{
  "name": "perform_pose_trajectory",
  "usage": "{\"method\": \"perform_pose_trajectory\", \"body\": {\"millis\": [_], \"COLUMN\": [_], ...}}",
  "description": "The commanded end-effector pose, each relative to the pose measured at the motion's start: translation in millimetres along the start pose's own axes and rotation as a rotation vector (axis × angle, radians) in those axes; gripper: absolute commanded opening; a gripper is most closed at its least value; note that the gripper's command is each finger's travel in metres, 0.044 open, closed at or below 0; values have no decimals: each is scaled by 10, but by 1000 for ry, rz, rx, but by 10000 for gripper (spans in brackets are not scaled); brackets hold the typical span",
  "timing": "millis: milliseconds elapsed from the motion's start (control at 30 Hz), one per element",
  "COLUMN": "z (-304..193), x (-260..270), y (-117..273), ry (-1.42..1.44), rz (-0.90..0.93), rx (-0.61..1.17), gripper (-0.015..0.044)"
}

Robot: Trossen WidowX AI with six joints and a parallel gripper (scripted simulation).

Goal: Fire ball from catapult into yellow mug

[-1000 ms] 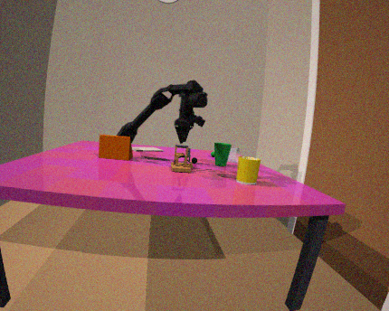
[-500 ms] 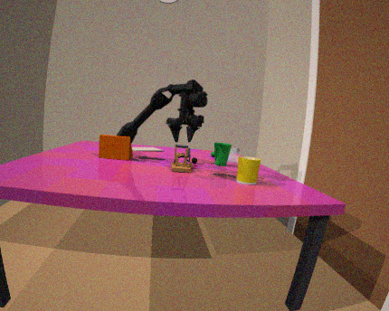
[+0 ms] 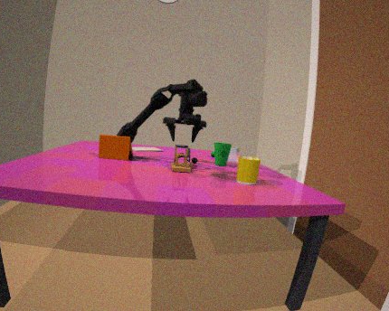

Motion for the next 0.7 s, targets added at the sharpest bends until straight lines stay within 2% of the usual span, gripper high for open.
{"method": "perform_pose_trajectory", "body": {"millis": [0,233,433,667], "z": [2,3,4,5], "x": [3,3,4,6], "y": [19,5,-432,-484], "ry": [-125,-180,-294,-298], "rz": [3,3,4,4], "rx": [-4,-4,-3,-3], "gripper": [440,440,440,440]}}
Point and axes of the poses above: the point midway between the two fingers, 35 mm back from their tips, its own y axis back along the fingers, its own x axis across the jaws, z = x × y, the point moved 9 cm from there along y, back along the fingers, and after that the axes turned 5 degrees about y, right-handed, at the moved point
